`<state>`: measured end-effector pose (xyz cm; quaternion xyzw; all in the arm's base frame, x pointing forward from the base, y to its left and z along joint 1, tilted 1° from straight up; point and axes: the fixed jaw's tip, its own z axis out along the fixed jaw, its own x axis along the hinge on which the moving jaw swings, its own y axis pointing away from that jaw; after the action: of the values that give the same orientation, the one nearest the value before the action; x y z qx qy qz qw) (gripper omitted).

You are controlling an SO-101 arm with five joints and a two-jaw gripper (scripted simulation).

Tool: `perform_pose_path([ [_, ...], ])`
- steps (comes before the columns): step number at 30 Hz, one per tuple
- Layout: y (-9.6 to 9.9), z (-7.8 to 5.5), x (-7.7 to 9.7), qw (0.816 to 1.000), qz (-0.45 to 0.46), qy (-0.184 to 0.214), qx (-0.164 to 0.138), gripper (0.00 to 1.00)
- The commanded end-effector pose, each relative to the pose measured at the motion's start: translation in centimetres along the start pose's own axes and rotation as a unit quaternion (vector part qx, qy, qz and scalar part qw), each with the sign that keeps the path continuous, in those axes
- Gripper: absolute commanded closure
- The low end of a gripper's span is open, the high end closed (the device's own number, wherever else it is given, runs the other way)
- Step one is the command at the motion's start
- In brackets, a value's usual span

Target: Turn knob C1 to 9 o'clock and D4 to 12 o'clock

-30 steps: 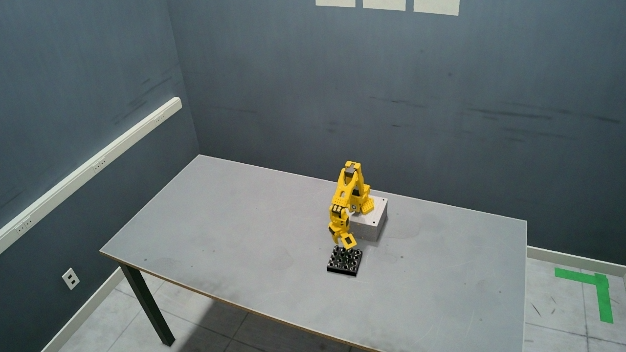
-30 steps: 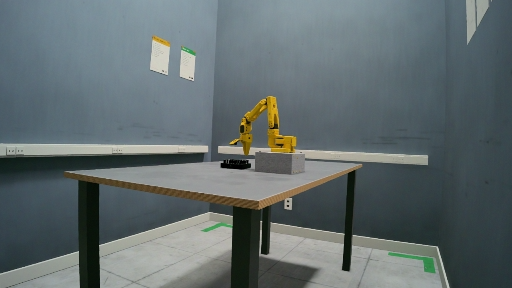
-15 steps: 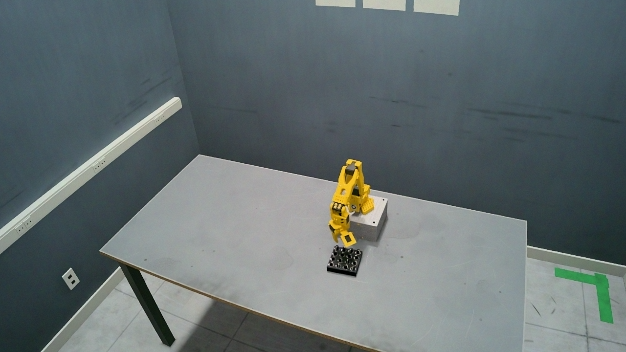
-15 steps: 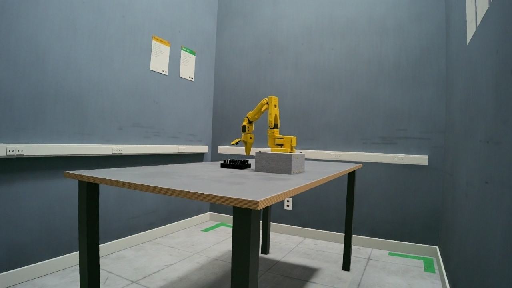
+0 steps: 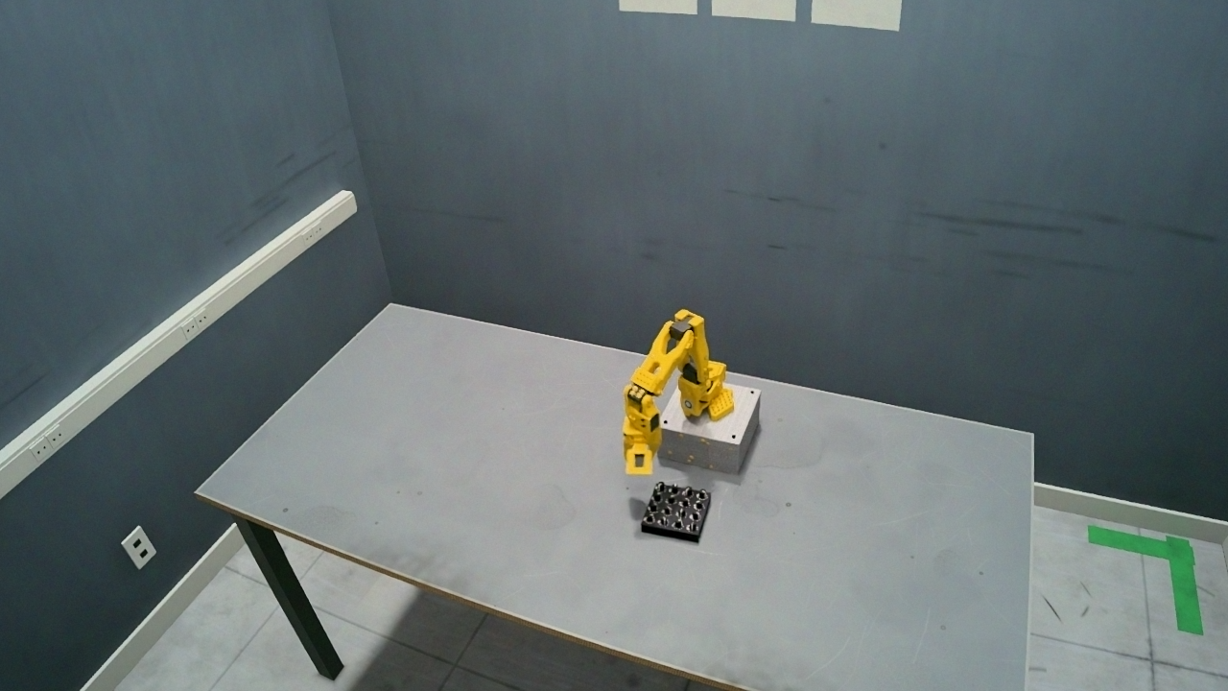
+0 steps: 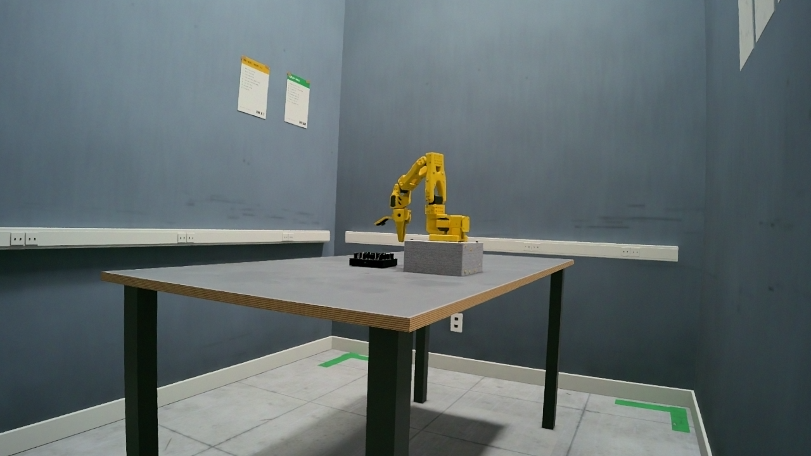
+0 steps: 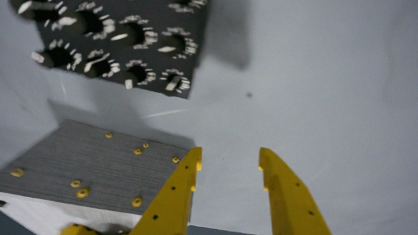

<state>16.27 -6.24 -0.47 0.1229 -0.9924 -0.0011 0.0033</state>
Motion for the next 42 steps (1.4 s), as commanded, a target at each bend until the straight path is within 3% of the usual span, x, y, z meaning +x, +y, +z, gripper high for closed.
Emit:
perform_pose_path([
  [1,-1.7,-0.9,0.3,0.995,0.098,-0.007,0.004,0.77],
  [5,-3.3,-1.4,1.3,0.979,0.206,-0.007,0.004,0.73],
  [9,-3.8,-1.6,1.6,0.971,0.24,-0.008,0.004,0.71],
  [17,-6.8,-2.8,4.3,0.891,0.454,-0.008,0.003,0.63],
  [22,-7.6,-3.2,5.3,0.857,0.514,-0.009,0.003,0.61],
  [28,-7.7,-3.3,5.5,0.849,0.528,-0.009,0.003,0.6],
  [42,-7.8,-3.3,5.5,0.849,0.529,-0.009,0.003,0.6],
])
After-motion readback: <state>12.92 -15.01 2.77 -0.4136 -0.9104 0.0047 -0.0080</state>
